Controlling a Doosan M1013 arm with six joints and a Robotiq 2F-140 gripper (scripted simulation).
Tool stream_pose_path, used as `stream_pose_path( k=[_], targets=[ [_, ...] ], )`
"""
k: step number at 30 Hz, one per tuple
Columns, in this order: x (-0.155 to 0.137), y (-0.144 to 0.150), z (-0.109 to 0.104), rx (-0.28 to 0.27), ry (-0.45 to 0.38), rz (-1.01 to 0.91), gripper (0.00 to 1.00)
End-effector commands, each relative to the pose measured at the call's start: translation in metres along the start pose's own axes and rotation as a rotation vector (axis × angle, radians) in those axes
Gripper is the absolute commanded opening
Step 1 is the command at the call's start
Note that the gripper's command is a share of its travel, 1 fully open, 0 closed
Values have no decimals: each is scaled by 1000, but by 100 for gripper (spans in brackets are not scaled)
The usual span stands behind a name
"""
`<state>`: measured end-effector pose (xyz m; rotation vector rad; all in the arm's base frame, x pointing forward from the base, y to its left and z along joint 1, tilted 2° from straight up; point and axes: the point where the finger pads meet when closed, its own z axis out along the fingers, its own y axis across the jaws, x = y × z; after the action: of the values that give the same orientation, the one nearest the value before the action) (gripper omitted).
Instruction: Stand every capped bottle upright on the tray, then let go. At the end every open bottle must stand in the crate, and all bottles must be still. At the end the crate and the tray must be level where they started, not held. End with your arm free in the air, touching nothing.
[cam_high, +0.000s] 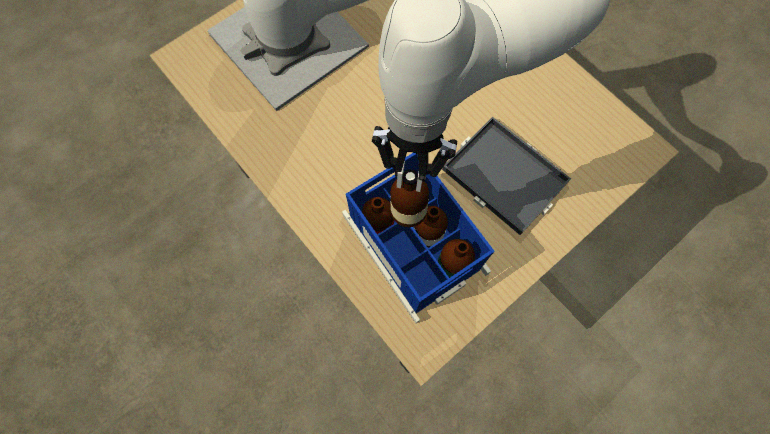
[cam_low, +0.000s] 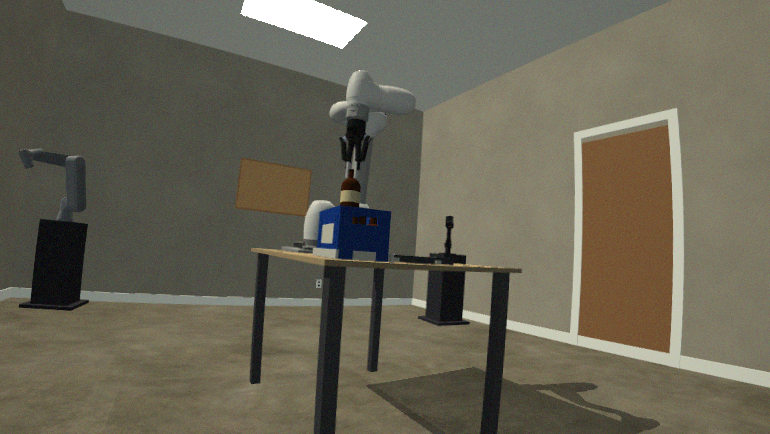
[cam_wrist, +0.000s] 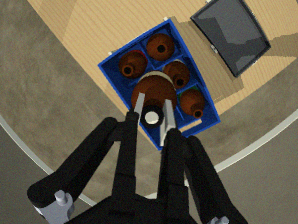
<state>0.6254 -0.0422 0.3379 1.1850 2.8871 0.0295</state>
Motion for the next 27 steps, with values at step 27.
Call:
stream_pose_path(
  k=[27],
  targets=[
    [41, 25, 0, 0, 0, 0, 0]
  ],
)
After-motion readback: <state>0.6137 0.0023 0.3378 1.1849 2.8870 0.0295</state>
